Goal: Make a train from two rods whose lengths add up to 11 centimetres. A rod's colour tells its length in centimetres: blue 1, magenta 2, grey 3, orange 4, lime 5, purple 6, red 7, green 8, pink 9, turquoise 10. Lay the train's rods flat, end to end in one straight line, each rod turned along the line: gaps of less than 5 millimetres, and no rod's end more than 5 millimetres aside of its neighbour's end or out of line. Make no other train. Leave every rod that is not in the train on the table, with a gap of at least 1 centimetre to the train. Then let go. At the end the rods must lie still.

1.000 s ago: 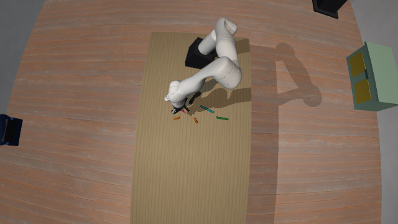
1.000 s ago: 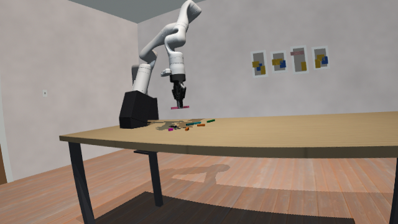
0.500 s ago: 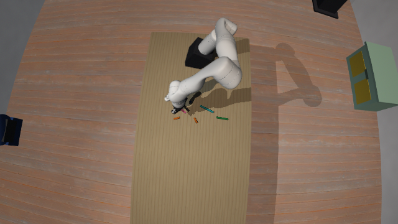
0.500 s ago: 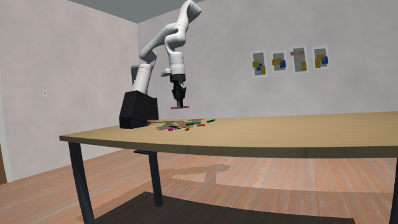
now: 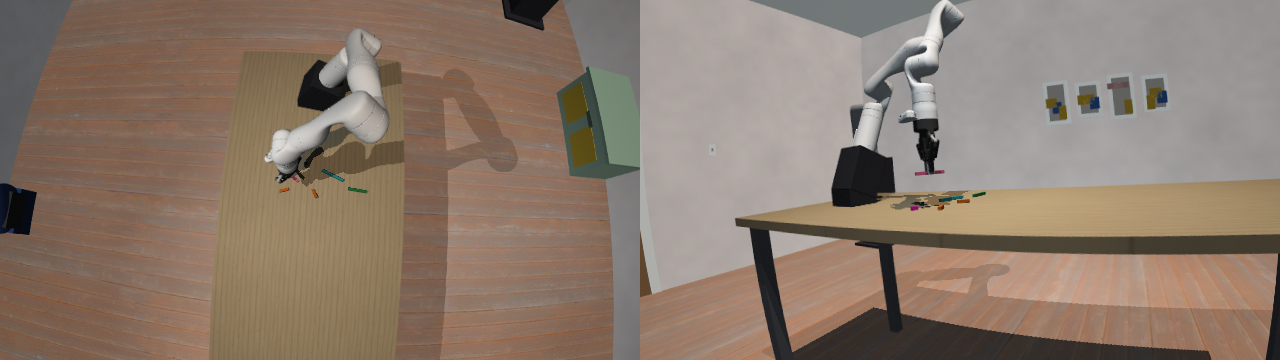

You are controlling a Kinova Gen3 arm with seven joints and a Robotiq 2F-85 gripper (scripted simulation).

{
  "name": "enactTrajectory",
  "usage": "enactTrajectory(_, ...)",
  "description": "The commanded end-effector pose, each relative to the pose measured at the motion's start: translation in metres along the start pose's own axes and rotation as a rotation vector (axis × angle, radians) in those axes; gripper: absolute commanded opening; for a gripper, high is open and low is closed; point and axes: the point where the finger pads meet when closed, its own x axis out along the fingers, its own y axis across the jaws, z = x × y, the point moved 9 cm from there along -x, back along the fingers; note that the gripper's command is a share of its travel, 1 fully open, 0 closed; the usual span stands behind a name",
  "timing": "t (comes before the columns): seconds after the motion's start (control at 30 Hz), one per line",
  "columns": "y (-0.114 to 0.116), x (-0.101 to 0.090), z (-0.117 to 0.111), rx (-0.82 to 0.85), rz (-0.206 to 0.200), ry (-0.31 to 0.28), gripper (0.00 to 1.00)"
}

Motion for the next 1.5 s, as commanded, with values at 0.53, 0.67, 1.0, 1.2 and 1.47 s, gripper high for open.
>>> enactTrajectory(0.53, -0.001, -0.002, 0.002, -0.004, 0.008, -0.002, 0.05)
enactTrajectory(0.67, -0.001, -0.002, 0.002, -0.004, 0.008, -0.002, 0.05)
enactTrajectory(1.0, 0.000, 0.009, 0.002, -0.004, 0.008, -0.002, 0.05)
enactTrajectory(1.2, 0.000, 0.023, 0.002, -0.004, 0.008, -0.002, 0.05)
enactTrajectory(1.47, 0.000, 0.058, 0.002, -0.004, 0.009, -0.003, 0.05)
